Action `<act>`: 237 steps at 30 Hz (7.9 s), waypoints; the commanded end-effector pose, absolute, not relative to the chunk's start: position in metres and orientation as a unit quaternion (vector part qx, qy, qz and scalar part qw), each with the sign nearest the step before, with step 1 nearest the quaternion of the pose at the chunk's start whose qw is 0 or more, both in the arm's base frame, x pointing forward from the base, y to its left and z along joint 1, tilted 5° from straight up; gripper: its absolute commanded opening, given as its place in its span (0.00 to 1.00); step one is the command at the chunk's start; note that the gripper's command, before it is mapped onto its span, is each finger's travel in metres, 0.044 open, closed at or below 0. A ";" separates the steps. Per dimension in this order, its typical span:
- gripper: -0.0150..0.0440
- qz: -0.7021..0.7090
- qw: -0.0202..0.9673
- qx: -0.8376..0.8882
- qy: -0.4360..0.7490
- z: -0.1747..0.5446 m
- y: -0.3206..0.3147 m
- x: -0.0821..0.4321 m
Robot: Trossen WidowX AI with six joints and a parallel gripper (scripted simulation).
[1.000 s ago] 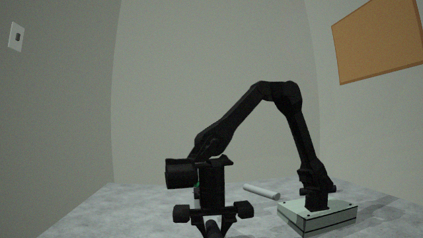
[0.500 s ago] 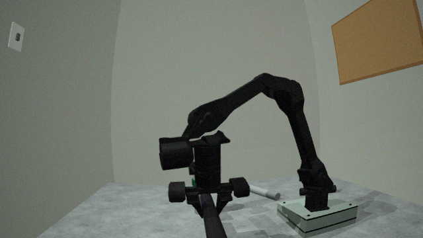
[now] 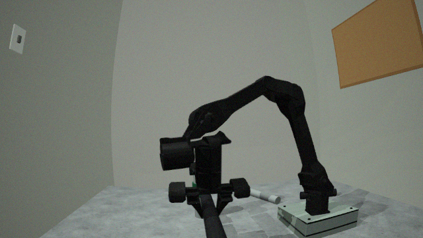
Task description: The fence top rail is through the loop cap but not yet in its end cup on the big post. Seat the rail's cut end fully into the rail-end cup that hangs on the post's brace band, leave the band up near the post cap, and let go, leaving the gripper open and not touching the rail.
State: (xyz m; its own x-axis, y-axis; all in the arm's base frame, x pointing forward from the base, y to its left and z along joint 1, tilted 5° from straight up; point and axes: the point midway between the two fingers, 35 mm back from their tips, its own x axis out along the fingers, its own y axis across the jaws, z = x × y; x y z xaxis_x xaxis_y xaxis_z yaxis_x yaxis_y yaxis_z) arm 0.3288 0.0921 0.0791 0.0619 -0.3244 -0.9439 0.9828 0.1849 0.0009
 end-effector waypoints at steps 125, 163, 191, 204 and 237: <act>0.25 -0.524 0.622 0.362 0.455 0.085 0.074 0.335; 0.25 -0.525 0.624 0.361 0.453 0.088 0.071 0.336; 0.25 -0.523 0.618 0.364 0.460 0.085 0.075 0.334; 0.25 -0.523 0.619 0.364 0.460 0.086 0.069 0.336; 0.25 -0.523 0.619 0.364 0.459 0.098 0.058 0.339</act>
State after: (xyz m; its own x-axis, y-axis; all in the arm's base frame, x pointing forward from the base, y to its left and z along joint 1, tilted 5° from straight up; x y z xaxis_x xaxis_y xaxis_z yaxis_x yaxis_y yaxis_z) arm 0.3355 0.0602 0.0897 0.0077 -0.3121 -0.9500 0.9804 0.1894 -0.0543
